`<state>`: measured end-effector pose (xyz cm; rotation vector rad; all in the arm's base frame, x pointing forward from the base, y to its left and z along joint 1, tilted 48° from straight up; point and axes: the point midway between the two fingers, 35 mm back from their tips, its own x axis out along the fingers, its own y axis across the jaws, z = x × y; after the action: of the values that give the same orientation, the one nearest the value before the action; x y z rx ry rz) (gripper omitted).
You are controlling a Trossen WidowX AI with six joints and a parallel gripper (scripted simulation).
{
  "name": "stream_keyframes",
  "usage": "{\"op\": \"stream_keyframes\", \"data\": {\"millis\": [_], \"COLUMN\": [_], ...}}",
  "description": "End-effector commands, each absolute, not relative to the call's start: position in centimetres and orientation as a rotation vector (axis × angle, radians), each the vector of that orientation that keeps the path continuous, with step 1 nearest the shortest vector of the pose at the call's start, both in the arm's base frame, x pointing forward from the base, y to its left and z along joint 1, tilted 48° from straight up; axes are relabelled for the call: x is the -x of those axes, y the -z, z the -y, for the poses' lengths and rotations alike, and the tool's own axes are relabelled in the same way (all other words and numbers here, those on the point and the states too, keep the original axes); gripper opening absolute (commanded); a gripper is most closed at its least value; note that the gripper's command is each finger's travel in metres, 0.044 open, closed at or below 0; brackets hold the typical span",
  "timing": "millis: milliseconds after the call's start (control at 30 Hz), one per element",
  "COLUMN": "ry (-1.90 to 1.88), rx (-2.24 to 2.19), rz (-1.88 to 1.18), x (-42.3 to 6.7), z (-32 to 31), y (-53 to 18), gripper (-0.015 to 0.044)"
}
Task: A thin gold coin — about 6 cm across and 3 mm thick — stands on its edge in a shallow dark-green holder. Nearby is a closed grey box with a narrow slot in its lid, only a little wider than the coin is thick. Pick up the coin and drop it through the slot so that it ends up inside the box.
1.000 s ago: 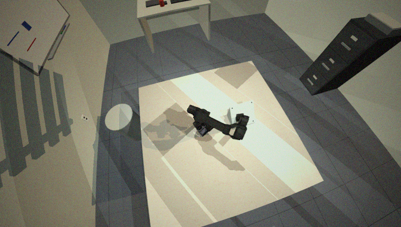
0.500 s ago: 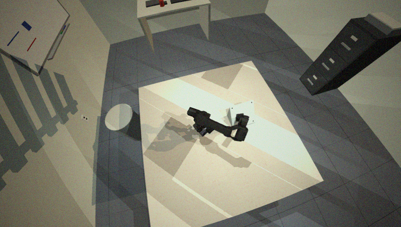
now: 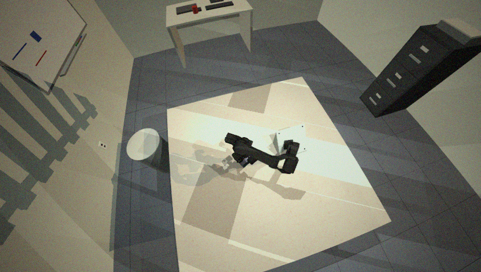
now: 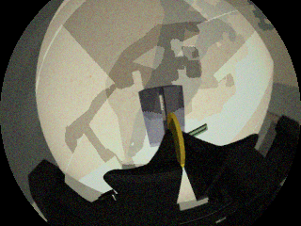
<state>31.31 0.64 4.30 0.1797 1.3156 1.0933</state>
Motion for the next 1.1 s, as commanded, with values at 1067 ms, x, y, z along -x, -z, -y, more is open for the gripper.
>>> {"op": "stream_keyframes", "data": {"millis": [1067], "ry": [-1.094], "rx": [-0.178], "rz": [-1.316], "x": [-31.2], "z": [-1.7], "y": [-4.0], "gripper": [0.0000]}}
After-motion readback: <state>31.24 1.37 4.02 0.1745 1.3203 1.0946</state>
